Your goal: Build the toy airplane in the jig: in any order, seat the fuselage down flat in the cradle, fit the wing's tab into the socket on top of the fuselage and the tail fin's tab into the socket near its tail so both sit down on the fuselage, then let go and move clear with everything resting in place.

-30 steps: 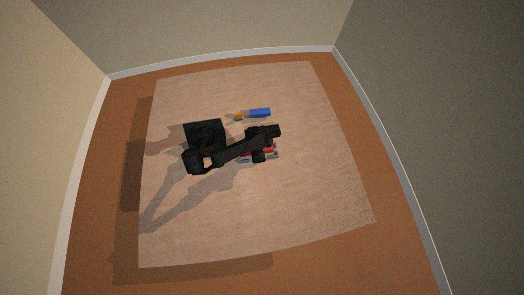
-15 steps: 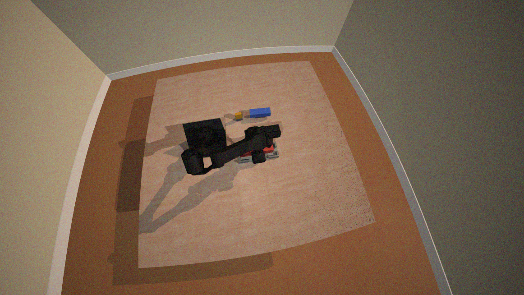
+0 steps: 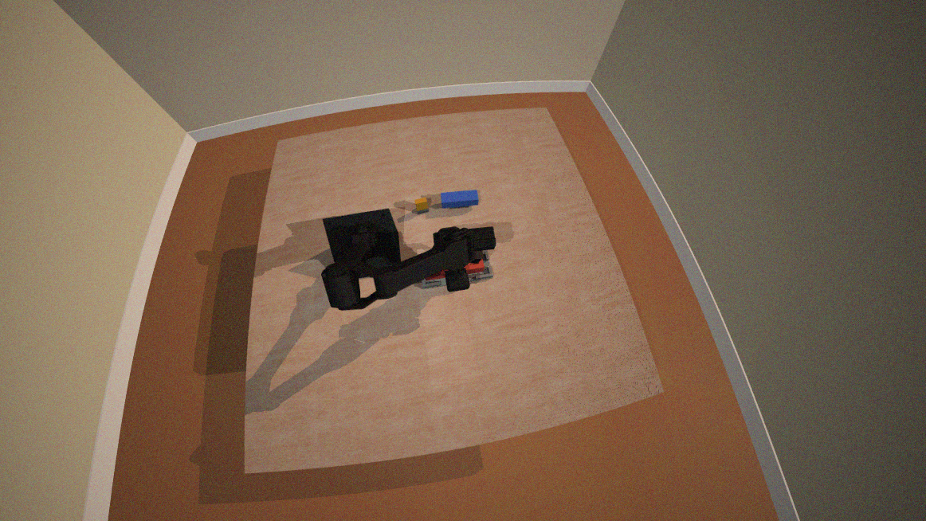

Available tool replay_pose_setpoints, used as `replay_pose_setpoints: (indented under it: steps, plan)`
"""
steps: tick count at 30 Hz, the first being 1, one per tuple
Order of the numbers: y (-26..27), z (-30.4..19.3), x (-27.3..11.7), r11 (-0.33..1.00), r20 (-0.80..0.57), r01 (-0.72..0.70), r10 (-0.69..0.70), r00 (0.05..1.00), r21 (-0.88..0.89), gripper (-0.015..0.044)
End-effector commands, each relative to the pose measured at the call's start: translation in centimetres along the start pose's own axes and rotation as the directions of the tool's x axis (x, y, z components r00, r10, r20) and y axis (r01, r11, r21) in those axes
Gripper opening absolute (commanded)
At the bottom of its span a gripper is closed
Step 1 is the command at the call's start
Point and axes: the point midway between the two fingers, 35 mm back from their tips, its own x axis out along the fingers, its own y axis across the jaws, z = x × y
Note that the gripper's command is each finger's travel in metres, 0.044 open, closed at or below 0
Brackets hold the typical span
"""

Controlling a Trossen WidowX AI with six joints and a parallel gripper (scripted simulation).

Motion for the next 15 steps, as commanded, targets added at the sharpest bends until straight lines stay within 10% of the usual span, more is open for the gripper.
replay_pose_setpoints:
  steps: [1, 15]
  plan:
    - [0.0, -0.1, 0.8, 1.0, -0.007, 0.005, -0.005, 1.0, -0.009, 0.0197]
    - [0.0, -0.2, 2.1, 1.0, -0.007, 0.007, -0.007, 1.0, -0.009, 0.0197]
